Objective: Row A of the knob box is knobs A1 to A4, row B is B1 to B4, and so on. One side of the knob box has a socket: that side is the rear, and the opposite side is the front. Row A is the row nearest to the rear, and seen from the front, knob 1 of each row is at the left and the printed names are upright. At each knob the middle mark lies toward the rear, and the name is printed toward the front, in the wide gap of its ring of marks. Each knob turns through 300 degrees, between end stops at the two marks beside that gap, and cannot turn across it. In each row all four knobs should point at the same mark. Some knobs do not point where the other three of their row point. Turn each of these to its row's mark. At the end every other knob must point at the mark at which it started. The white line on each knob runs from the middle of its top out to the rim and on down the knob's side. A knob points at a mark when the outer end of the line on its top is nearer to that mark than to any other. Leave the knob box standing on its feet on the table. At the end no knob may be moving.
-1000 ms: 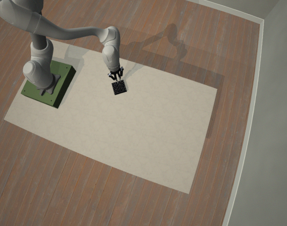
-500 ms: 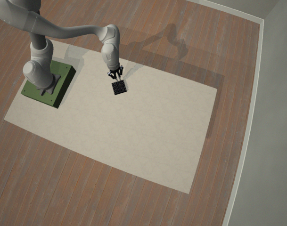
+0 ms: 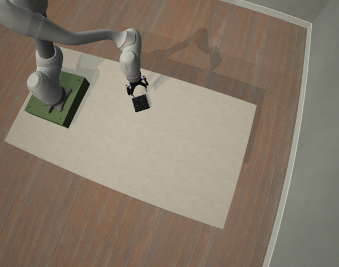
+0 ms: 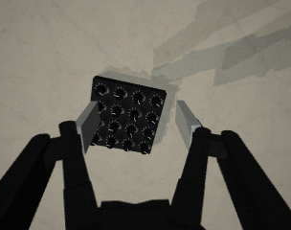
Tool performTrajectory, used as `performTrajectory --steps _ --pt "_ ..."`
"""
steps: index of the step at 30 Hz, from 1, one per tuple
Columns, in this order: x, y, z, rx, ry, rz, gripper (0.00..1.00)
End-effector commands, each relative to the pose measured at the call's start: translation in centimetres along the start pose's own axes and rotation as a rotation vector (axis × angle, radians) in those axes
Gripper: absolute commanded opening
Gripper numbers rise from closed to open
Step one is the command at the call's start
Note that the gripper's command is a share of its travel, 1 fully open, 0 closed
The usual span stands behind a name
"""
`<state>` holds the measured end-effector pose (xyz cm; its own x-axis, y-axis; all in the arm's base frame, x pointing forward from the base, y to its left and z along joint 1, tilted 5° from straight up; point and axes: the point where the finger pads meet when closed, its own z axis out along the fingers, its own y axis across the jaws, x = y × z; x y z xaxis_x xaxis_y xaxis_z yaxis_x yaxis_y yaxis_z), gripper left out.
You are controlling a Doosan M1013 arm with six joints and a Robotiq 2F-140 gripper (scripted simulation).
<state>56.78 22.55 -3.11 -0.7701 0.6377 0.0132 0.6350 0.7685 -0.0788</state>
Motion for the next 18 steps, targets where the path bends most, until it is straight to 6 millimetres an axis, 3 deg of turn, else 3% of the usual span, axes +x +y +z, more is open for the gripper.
performTrajectory --steps 1,13,18 --pt "0.0 0.0 -0.7 0.0 0.0 0.0 1.0" --pt "0.0 0.0 -7.2 0.0 0.0 0.0 1.0" --pt "0.0 0.0 -8.5 0.0 0.0 0.0 1.0"
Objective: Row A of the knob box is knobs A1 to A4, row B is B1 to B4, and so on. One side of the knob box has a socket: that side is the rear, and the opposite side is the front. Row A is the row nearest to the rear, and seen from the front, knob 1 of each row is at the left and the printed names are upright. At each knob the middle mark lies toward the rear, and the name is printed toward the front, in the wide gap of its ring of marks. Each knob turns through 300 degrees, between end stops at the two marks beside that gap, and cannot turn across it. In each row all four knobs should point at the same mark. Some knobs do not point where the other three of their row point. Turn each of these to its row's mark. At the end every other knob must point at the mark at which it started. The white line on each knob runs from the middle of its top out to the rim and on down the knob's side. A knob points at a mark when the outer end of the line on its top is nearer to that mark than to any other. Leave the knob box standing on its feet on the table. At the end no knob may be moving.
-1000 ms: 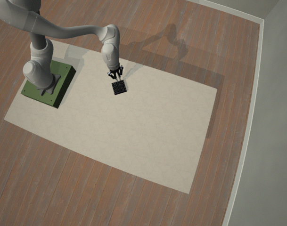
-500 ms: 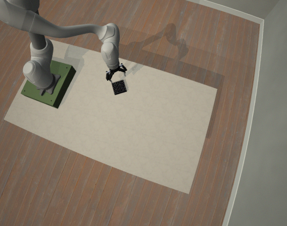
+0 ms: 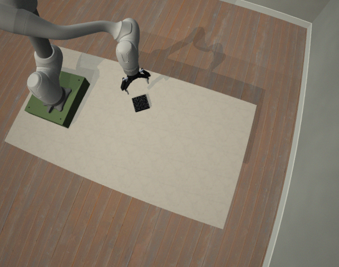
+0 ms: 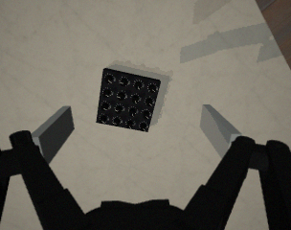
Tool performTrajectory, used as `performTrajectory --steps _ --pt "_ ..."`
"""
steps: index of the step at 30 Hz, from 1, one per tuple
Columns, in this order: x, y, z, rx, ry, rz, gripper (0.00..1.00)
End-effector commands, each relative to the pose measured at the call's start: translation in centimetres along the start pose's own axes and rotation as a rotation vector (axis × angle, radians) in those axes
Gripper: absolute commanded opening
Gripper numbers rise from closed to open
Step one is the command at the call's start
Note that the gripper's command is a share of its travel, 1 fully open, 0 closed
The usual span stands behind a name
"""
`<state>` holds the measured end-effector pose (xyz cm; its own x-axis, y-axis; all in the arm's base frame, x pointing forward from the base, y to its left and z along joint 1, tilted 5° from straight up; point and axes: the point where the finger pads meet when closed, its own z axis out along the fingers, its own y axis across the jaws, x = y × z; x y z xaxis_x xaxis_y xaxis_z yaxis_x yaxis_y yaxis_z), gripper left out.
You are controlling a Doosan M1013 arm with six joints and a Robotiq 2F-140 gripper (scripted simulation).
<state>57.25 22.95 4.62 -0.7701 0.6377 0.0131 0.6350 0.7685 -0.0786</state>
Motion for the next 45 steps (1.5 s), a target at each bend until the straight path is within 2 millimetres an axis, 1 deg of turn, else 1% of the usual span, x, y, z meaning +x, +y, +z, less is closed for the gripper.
performTrajectory --steps 1,6,45 --pt "0.0 0.0 -1.1 0.0 0.0 0.0 1.0" --pt "0.0 0.0 -1.75 0.0 0.0 0.0 1.0" --pt "0.0 0.0 -1.75 0.0 0.0 0.0 1.0"
